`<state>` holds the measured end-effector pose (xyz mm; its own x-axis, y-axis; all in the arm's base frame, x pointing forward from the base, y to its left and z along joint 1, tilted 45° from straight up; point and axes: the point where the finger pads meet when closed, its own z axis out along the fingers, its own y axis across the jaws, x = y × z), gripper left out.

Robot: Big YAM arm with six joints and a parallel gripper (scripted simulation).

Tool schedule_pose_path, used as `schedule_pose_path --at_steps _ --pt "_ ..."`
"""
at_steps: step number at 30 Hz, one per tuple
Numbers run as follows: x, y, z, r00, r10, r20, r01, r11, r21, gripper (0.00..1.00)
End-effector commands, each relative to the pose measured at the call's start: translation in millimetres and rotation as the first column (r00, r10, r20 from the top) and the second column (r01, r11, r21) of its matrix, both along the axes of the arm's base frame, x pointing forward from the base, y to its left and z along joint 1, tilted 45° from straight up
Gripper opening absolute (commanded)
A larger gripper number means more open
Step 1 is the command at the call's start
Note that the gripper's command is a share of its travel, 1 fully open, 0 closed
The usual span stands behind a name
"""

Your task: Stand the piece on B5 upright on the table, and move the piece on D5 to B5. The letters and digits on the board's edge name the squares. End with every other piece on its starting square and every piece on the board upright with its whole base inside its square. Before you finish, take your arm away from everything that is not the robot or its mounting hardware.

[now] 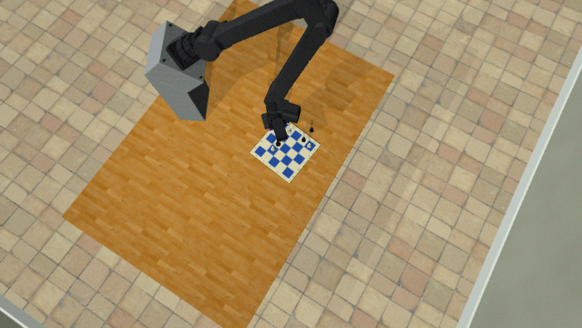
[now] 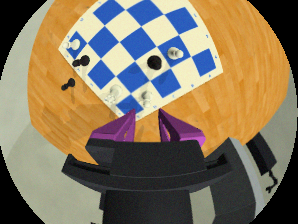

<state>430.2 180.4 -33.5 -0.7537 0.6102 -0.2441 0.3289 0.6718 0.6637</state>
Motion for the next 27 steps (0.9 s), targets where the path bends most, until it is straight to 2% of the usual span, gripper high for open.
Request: schedule_pose_path --at_steps 1,27 --pt "-7.2 -8.1 -6.9 1.000 -0.018 -0.015 0.018 1.000 0.000 0.33" --pt "-3.0 -5.1 -6.9 1.000 -0.017 -0.011 0.017 1.000 0.003 0.33"
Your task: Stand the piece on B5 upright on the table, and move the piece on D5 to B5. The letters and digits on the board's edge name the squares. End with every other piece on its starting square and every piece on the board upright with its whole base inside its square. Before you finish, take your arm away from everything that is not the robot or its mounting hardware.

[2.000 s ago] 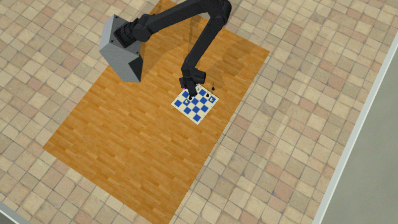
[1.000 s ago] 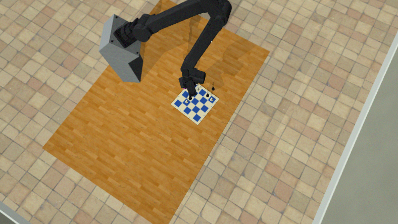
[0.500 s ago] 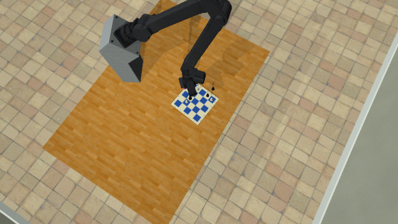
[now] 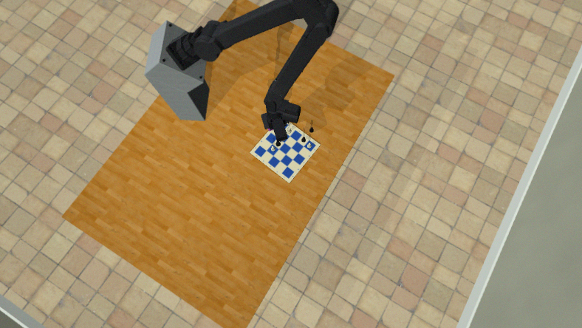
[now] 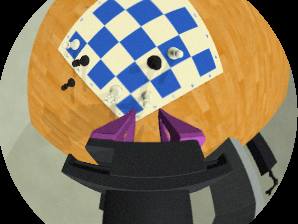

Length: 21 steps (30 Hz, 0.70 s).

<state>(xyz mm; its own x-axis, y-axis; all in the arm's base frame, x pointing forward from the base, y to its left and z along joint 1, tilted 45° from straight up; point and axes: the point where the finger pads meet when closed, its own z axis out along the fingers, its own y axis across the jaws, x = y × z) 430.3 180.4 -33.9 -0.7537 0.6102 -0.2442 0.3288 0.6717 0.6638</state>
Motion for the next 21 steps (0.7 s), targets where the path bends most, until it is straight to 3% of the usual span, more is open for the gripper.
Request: schedule_pose_path --at_steps 1,21 --pt "0.0 -3.1 -5.2 1.000 -0.016 -0.006 0.016 1.000 0.005 0.33" --pt "17.2 16.8 -24.1 1.000 -0.002 0.000 0.002 1.000 0.007 0.33"
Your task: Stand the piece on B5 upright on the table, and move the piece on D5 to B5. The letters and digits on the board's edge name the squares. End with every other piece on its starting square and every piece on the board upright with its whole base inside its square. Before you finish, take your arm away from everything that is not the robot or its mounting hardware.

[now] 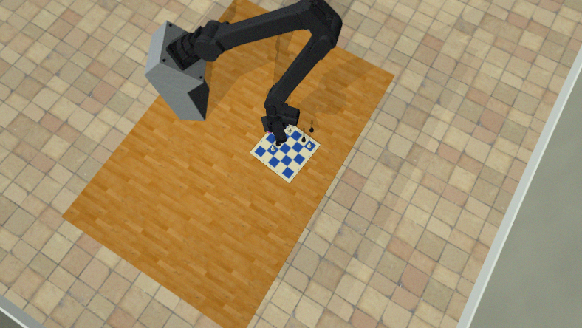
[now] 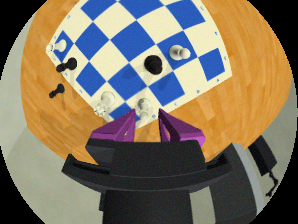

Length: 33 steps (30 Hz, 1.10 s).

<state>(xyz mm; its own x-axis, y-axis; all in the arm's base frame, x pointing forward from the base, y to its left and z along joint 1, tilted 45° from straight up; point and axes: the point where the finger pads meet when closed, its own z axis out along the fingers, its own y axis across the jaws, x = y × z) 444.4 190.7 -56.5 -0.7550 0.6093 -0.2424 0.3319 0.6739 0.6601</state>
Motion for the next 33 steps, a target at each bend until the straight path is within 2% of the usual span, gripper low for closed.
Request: schedule_pose_path --at_steps 1,33 --pt "4.0 5.8 -2.1 1.000 -0.005 0.005 0.005 1.000 0.010 0.33" --pt "6.7 3.8 2.0 1.000 -0.011 0.012 0.011 1.000 0.013 0.33"
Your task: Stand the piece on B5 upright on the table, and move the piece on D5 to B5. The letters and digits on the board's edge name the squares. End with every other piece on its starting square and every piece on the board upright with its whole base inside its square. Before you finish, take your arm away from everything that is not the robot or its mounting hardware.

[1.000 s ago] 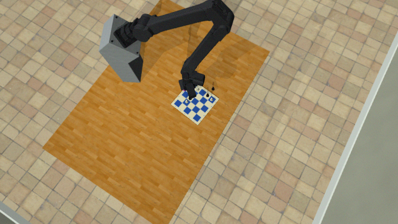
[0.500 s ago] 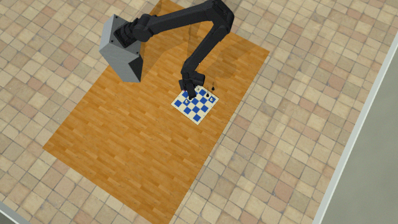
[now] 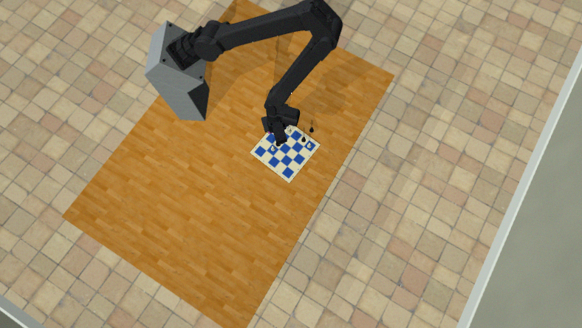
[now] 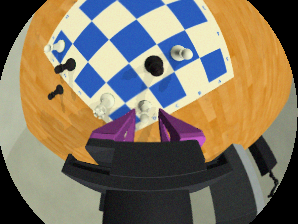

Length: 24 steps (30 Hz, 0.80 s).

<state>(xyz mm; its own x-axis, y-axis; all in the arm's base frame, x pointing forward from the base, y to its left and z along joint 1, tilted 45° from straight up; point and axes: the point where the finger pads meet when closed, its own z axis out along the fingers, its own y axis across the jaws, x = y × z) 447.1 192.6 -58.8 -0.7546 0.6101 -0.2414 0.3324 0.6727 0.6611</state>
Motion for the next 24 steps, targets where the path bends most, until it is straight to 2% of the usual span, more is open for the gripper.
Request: schedule_pose_path --at_steps 1,7,8,24 --pt "3.9 2.0 4.3 1.000 -0.010 0.012 0.010 1.000 0.012 0.33" --pt "3.9 2.0 4.3 1.000 -0.010 0.012 0.010 1.000 0.012 0.33" --pt "3.9 2.0 4.3 1.000 -0.010 0.012 0.010 1.000 0.012 0.00" --pt "3.9 2.0 4.3 1.000 -0.010 0.012 0.010 1.000 0.012 0.00"
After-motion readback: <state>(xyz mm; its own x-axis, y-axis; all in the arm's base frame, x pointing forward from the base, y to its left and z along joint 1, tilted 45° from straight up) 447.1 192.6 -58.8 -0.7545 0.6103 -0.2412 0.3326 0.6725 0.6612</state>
